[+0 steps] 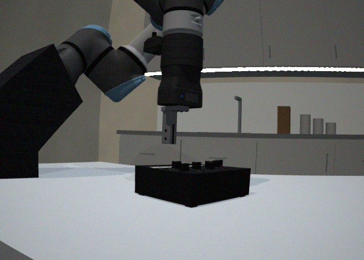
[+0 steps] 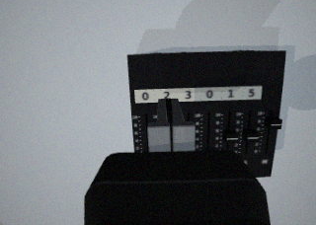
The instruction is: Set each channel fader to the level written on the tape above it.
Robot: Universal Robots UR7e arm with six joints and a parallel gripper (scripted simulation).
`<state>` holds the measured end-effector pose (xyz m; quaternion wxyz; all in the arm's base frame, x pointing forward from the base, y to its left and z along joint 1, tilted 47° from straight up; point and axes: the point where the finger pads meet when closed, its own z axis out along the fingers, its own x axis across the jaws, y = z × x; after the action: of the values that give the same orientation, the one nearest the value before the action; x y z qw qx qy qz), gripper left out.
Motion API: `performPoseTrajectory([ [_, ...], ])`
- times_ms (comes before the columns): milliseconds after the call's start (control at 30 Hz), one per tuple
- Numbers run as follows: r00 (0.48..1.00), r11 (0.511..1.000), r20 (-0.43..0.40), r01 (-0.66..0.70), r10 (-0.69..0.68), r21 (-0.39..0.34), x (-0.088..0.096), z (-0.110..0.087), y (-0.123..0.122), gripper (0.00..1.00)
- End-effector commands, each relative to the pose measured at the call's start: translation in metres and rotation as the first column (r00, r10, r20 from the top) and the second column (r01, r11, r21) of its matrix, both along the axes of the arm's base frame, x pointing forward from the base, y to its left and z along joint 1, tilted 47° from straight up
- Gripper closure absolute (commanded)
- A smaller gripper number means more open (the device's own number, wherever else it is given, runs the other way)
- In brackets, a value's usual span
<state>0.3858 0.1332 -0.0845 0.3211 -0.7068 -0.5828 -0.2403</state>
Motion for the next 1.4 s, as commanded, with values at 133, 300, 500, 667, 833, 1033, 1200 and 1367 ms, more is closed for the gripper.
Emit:
performPoseTrajectory([
  [133,1.0,1.0,0.001,0.001,-0.001,0.0,0.0,-0.001,0.0,1.0],
  [300,1.0,1.0,0.001,0.001,-0.001,0.0,0.0,-0.001,0.001,1.0],
  [500,1.0,1.0,0.001,0.0,0.0,0.0,0.0,-0.003,0.003,1.0],
  [667,1.0,1.0,0.001,0.0,0.0,0.0,0.0,-0.006,0.006,1.0],
  [833,1.0,1.0,0.001,0.0,0.0,0.0,0.0,-0.007,0.007,1.0],
  [1033,1.0,1.0,0.001,0.0,0.0,0.0,0.0,-0.01,0.01,1.0],
  [1200,1.0,1.0,0.001,0.0,0.0,0.0,-0.001,-0.012,0.013,1.0],
  [1367,1.0,1.0,0.001,0.0,0.0,0.0,-0.001,-0.014,0.014,1.0],
])
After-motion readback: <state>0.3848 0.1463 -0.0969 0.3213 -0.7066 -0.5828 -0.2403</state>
